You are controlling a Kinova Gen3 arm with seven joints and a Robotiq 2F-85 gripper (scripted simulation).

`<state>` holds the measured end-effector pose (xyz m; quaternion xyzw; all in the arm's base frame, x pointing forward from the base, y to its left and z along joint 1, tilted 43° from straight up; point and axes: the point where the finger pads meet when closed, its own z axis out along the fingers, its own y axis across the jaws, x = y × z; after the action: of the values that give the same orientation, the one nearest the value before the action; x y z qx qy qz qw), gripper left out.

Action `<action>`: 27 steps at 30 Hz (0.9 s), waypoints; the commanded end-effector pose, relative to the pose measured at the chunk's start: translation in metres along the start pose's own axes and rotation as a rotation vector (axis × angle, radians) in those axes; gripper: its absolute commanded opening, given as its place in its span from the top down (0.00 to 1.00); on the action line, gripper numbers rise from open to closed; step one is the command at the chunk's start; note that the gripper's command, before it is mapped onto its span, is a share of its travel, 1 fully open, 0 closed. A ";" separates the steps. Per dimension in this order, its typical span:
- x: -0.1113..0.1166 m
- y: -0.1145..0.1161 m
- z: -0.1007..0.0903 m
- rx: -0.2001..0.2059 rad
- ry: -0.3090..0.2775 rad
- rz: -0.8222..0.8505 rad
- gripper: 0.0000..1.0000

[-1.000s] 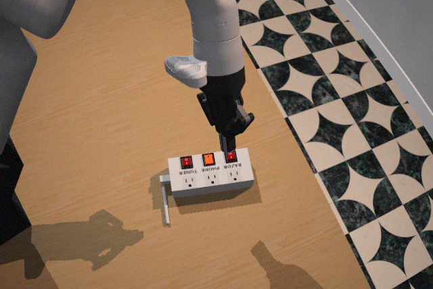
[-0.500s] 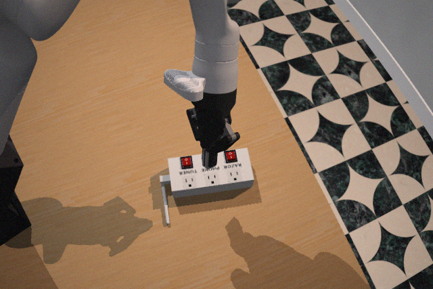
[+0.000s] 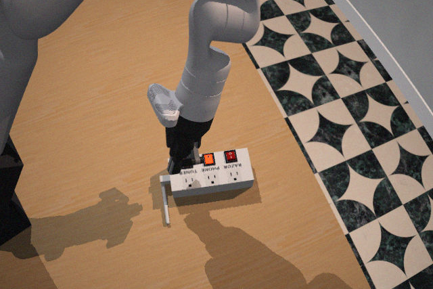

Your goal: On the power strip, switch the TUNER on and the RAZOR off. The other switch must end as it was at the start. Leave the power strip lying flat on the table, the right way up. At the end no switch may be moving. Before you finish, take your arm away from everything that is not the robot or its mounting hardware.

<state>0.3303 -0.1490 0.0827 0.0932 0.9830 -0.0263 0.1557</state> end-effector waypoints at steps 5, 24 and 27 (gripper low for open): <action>0.010 -0.012 0.001 -0.066 -0.193 0.086 1.00; -0.011 0.008 -0.021 -0.230 -0.315 0.220 1.00; -0.014 0.008 -0.025 -0.243 -0.331 0.232 1.00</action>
<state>0.3398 -0.1345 0.1073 0.1662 0.9314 0.1048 0.3064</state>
